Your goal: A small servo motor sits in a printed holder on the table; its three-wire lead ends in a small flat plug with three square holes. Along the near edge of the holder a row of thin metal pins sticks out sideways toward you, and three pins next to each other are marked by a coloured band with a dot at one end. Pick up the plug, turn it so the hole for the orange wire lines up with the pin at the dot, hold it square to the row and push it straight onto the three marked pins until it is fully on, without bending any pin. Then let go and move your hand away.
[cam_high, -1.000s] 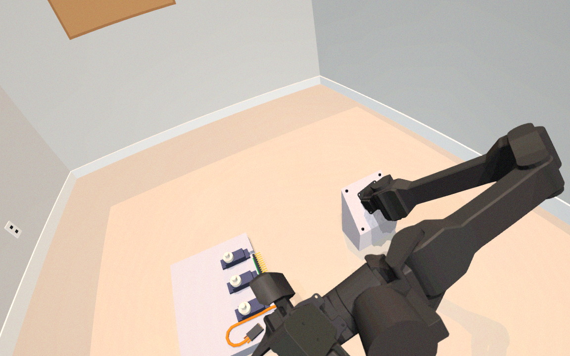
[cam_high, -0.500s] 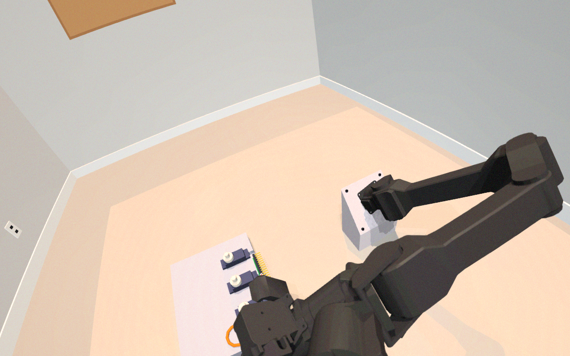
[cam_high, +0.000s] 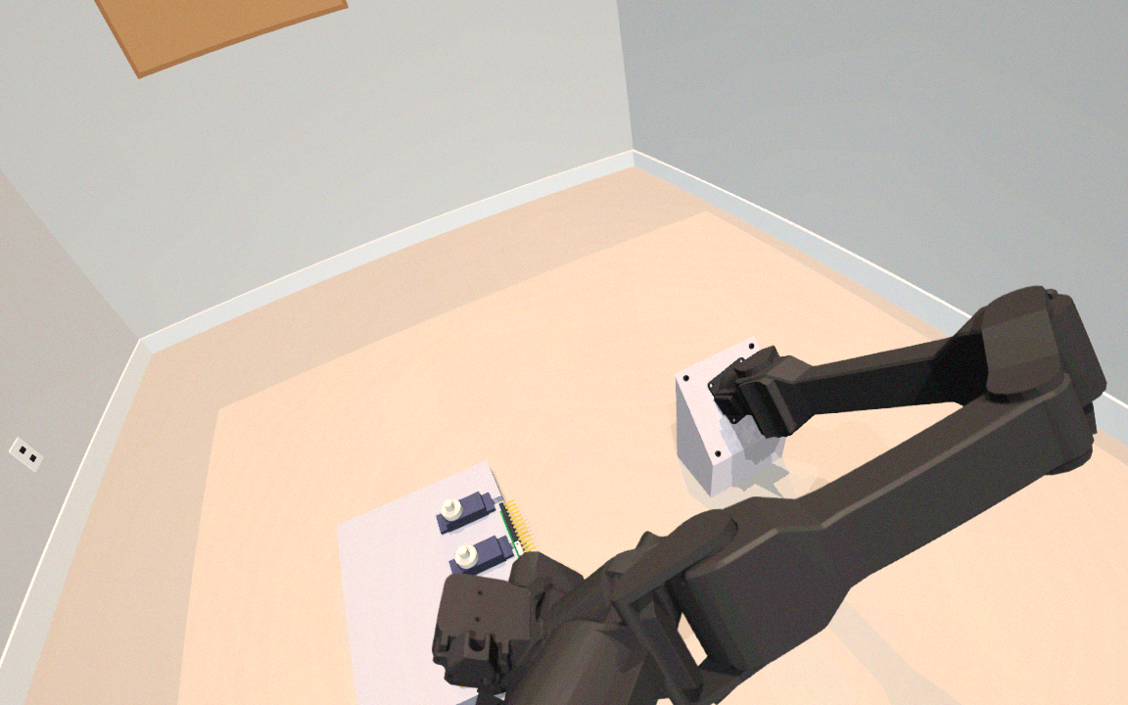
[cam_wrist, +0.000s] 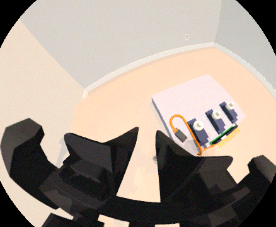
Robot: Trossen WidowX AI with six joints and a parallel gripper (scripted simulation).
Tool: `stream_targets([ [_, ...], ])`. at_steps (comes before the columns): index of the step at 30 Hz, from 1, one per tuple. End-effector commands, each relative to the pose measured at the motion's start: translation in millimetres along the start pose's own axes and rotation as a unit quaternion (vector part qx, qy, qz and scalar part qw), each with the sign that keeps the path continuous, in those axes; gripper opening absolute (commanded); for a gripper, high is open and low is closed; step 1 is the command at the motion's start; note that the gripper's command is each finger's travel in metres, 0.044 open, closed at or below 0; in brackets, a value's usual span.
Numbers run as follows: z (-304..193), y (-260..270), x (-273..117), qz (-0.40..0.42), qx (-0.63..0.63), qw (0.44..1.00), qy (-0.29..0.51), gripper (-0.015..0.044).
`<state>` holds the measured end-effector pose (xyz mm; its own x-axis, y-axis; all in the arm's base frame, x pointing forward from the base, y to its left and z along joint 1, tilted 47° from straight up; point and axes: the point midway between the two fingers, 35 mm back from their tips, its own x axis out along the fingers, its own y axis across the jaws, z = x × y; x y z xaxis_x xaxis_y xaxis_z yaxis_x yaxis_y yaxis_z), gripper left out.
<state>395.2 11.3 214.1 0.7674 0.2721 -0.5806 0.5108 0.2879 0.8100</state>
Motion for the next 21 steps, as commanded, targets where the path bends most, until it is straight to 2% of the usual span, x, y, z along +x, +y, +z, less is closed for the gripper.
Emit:
stream_targets([
  [1,1,-4,7,-0.019,0.064,0.998,0.019,0.0115],
  [11,1,-17,23,-0.072,0.206,0.974,0.054,0.0115],
  [21,0,-30,38,-0.129,0.347,0.926,0.078,0.0115],
])
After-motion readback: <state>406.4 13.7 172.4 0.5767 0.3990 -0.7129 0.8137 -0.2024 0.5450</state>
